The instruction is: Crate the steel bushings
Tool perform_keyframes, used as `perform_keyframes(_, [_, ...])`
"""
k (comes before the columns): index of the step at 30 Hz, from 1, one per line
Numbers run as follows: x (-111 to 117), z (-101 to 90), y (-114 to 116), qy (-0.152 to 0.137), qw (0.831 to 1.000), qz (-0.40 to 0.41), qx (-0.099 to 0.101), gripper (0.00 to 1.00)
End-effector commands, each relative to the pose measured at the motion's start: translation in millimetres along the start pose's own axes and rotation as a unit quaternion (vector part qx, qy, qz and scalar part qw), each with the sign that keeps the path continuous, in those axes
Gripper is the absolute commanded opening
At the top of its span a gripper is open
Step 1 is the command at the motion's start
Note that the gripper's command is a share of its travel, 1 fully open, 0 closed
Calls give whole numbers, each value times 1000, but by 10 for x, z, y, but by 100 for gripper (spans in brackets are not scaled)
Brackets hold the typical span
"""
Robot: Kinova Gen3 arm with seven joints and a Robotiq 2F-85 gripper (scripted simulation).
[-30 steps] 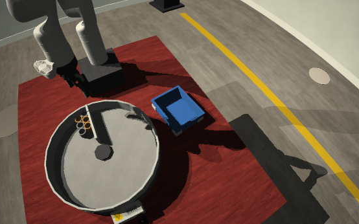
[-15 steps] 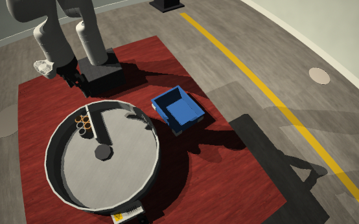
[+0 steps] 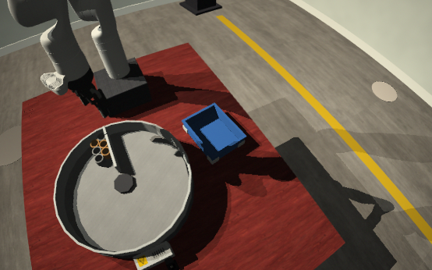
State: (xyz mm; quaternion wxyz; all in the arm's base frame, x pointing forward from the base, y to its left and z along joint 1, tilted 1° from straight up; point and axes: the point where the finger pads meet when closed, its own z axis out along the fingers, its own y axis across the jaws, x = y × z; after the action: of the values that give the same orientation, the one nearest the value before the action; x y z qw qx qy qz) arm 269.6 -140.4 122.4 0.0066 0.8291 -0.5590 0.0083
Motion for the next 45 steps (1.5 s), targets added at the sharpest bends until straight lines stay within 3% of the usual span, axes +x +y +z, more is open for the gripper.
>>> perform_keyframes(1, [3, -3, -3, 1, 1000, 0, 0, 100])
perform_keyframes(18, [3, -3, -3, 1, 1000, 0, 0, 100])
perform_keyframes(19, [16, 8, -8, 1, 1000, 24, 0, 16])
perform_keyframes(23, [71, 52, -30, 1, 993, 120, 1, 16])
perform_keyframes(35, [71, 52, -30, 1, 993, 120, 1, 16])
perform_keyframes(40, [115, 105, -40, -1, 971, 239, -1, 16])
perform_keyframes(45, [115, 105, -40, -1, 971, 239, -1, 16])
